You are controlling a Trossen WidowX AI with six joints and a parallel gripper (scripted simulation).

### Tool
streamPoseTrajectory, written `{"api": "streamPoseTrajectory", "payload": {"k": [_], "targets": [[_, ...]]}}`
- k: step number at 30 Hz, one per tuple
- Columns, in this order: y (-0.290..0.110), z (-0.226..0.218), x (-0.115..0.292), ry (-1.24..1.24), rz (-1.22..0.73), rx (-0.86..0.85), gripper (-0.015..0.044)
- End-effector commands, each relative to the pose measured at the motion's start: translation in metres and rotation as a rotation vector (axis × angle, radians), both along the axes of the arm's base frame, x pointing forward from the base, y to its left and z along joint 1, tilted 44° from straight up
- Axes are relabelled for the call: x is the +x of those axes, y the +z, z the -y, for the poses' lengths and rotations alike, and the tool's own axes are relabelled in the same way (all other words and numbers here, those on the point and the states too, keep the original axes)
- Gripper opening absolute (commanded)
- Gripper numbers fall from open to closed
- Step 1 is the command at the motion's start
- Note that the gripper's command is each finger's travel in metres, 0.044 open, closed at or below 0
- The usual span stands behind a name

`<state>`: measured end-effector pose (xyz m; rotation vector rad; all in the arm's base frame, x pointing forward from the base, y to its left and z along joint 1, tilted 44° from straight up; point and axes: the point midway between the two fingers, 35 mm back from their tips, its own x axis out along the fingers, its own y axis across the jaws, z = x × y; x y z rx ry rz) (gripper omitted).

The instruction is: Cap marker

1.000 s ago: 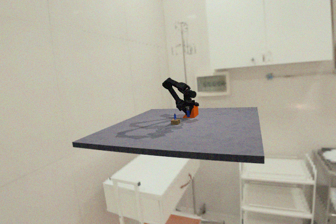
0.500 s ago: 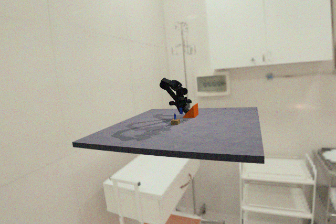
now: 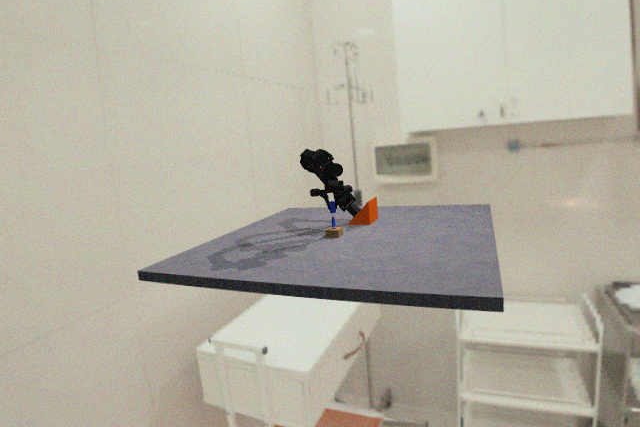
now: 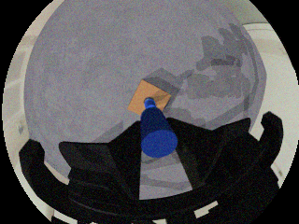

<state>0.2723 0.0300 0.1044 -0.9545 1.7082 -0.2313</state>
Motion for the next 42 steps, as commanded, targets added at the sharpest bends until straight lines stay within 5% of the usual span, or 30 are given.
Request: {"api": "streamPoseTrajectory", "payload": {"k": [1, 42], "targets": [[0.001, 0.002, 0.000, 0.005, 0.001, 0.000, 0.0000], [-0.039, 0.042, -0.003, 0.005, 0.002, -0.002, 0.0000]]}}
